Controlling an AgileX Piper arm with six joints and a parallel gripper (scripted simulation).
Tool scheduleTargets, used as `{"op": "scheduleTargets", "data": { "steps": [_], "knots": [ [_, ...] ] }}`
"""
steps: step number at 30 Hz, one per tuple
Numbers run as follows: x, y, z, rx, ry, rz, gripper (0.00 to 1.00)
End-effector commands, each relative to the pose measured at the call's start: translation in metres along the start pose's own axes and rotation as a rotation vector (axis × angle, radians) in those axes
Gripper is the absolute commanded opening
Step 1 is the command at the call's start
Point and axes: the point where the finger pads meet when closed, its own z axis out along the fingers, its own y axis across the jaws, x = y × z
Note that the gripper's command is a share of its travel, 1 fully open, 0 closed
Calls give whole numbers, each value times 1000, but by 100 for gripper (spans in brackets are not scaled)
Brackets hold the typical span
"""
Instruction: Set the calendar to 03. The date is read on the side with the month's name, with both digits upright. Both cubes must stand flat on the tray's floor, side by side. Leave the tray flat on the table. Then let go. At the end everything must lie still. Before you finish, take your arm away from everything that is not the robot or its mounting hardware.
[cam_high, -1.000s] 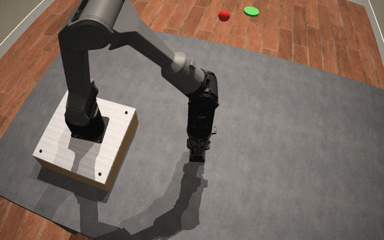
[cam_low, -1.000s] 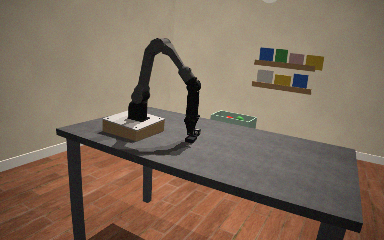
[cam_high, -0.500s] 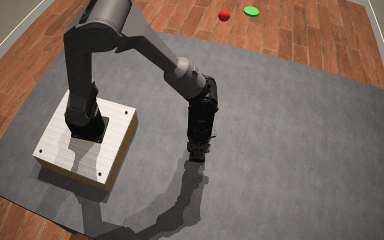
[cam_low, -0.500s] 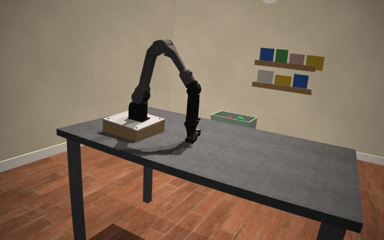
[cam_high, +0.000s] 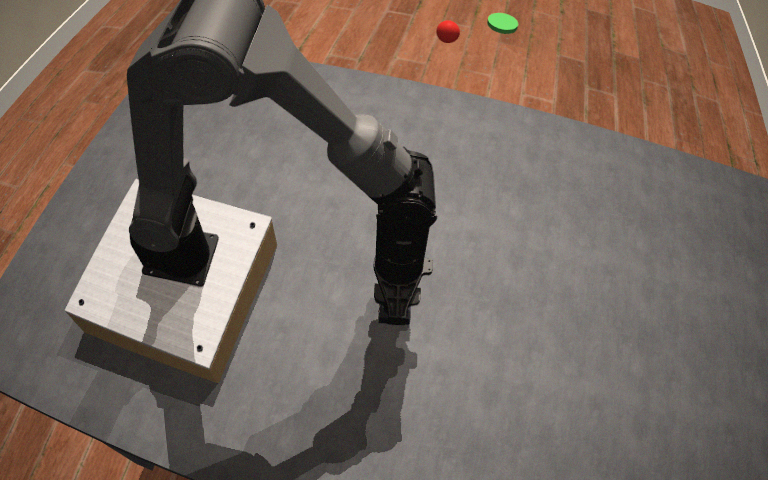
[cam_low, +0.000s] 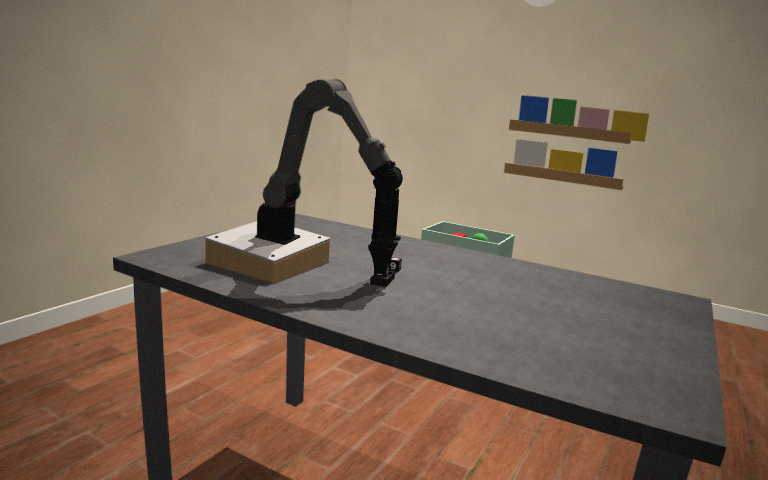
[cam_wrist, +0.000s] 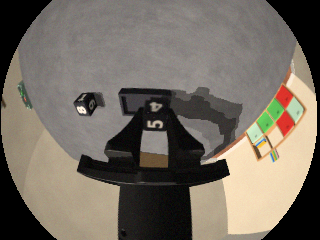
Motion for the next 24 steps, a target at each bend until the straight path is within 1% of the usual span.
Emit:
{"op": "scheduleTargets", "data": {
  "steps": [1,24],
  "knots": [
    [0,0,0,1,0,0,34],
    [1,0,3,1,2,0,34]
  ]
}}
